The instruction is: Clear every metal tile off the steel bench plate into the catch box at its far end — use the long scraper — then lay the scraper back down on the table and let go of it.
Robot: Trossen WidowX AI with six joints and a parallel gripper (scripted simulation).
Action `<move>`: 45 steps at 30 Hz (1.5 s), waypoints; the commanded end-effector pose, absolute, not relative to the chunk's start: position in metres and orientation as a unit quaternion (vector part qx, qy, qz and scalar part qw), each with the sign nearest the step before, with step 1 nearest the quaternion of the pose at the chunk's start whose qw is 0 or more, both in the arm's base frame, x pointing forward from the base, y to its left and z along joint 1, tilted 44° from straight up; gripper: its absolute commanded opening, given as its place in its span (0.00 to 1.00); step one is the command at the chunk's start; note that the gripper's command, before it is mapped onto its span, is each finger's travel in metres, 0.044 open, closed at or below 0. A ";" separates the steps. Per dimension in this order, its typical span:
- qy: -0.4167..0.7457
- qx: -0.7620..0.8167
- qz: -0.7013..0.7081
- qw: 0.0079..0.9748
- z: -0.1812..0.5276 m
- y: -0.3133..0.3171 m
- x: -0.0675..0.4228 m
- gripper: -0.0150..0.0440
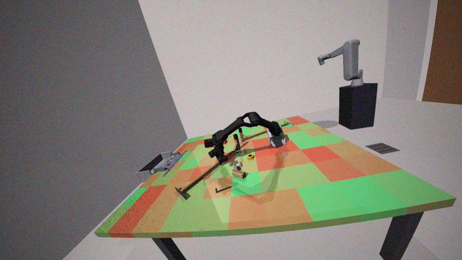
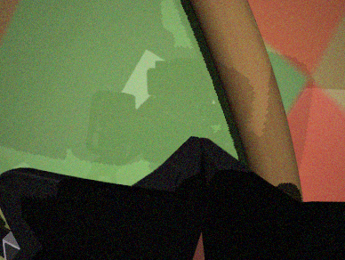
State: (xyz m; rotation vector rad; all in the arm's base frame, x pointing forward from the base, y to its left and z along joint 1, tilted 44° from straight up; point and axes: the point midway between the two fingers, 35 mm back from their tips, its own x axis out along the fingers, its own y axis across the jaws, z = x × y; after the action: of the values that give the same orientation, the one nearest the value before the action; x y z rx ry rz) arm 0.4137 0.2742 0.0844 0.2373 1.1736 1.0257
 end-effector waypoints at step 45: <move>0.527 0.105 0.463 0.705 0.066 0.265 0.457 0.25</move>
State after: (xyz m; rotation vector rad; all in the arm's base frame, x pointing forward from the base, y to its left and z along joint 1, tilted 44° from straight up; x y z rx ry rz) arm 0.4539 0.2653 0.0691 0.2357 1.1705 1.0279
